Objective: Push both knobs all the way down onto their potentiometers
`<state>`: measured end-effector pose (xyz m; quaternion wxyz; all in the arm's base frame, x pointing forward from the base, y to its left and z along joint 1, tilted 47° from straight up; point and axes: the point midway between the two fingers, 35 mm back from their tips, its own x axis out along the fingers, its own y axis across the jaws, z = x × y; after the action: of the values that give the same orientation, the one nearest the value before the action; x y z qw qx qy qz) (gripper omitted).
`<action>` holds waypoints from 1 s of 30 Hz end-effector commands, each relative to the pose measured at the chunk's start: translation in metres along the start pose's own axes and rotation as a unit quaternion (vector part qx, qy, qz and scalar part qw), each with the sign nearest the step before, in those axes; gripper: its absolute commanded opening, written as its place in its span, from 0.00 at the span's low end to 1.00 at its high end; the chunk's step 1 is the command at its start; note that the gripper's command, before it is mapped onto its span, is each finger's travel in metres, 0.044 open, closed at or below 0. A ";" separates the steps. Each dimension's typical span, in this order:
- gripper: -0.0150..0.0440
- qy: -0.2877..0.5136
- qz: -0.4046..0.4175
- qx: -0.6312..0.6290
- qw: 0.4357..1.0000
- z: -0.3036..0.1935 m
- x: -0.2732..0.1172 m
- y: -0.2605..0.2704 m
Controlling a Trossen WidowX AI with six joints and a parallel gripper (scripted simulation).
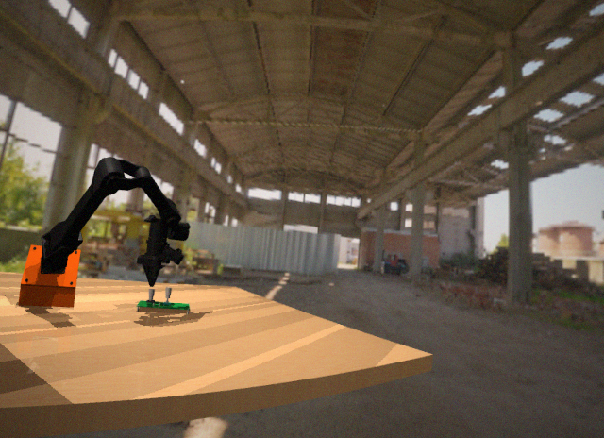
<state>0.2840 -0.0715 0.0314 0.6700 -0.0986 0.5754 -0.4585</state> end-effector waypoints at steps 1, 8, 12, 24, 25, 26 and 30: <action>0.25 0.000 0.003 0.004 1.000 0.001 -0.007 0.000; 0.57 -0.001 0.000 0.000 1.000 0.000 -0.002 0.000; 0.48 0.000 0.003 -0.026 1.000 -0.004 -0.004 0.006; 0.25 -0.001 0.008 -0.218 0.976 -0.003 -0.012 0.013; 0.25 -0.001 0.008 -0.235 0.972 -0.002 -0.013 0.013; 0.25 -0.001 0.008 -0.251 0.968 -0.001 -0.013 0.013; 0.25 -0.002 0.008 -0.318 0.948 0.002 -0.015 0.013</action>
<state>0.2902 -0.0545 0.0319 0.6242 -0.2698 0.6746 -0.2873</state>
